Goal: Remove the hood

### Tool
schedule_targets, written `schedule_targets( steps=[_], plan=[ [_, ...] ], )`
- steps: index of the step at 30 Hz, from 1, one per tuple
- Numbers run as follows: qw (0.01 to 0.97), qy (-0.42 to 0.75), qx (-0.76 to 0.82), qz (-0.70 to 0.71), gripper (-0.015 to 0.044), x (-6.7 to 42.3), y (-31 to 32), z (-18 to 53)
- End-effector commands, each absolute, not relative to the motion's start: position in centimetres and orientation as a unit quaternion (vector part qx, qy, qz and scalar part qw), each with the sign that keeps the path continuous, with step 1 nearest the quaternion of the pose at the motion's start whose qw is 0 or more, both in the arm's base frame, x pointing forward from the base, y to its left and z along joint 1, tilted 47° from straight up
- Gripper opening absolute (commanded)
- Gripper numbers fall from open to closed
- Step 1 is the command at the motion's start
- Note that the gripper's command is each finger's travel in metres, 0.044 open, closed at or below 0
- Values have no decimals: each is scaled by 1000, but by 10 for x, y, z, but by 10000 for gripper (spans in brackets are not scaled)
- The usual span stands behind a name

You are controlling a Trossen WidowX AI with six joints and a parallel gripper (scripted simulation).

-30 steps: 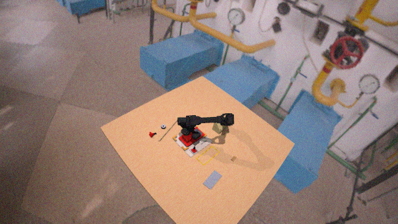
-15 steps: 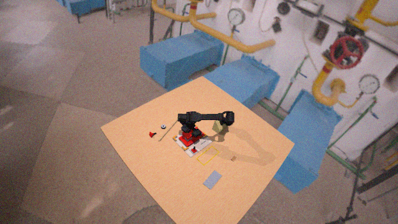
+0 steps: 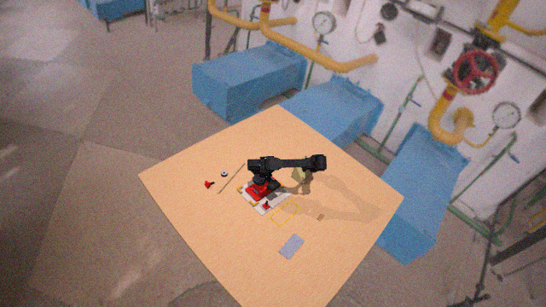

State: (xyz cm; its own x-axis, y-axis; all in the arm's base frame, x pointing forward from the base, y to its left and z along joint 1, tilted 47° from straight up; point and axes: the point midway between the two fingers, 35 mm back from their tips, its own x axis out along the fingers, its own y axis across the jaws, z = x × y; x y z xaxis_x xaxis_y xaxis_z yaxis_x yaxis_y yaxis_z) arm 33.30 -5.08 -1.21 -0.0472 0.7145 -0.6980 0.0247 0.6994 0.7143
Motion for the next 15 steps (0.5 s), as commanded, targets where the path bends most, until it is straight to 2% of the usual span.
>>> schedule_targets(
  steps=[1, 15],
  plan=[
    [634, 670, 276, 271, 0, 334, -39, 4],
    [635, 670, 274, 270, 0, 333, 1, 51]
  ],
)
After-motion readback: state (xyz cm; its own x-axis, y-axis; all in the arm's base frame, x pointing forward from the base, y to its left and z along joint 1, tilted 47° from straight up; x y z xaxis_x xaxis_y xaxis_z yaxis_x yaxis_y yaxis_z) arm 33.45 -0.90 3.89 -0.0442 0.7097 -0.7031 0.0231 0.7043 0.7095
